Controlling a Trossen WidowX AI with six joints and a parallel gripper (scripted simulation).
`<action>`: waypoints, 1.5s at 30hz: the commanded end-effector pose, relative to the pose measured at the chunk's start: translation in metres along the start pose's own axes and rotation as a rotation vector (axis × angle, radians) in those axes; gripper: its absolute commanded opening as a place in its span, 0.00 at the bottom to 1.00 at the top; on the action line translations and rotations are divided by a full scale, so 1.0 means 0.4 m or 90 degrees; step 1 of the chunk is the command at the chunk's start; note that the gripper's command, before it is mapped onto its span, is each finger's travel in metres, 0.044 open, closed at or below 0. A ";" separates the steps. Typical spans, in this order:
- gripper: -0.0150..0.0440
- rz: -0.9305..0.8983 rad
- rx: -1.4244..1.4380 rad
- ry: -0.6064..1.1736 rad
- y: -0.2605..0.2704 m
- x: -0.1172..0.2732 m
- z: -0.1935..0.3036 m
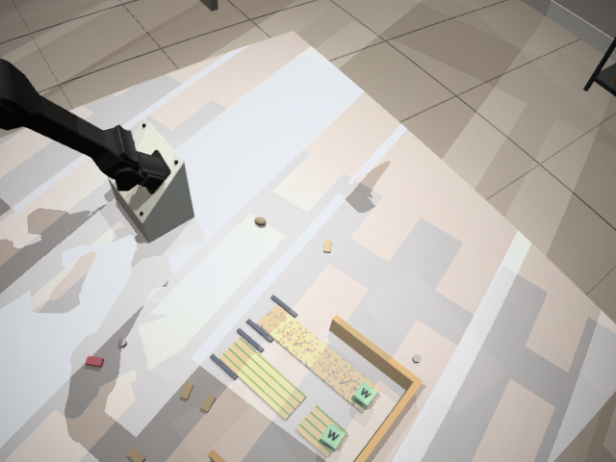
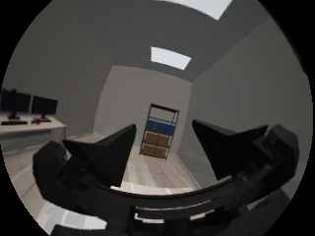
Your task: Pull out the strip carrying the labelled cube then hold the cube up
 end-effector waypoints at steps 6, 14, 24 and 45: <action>0.93 0.130 -0.039 0.064 -0.101 -0.010 0.134; 0.93 0.361 -0.106 0.177 -0.238 0.047 0.402; 0.93 0.650 -0.179 0.319 -0.292 0.232 0.749; 0.93 1.060 -0.247 0.537 -0.082 0.618 1.144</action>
Point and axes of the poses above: the point midway between the two fingers, 35 mm back from their tips, its own x axis back along the fingers, its own y axis across the jaws, z = x × y, the point moved 4 cm from there along x, back along the fingers, and after that the axes turned 8 degrees about -x, right-handed, at the moved point
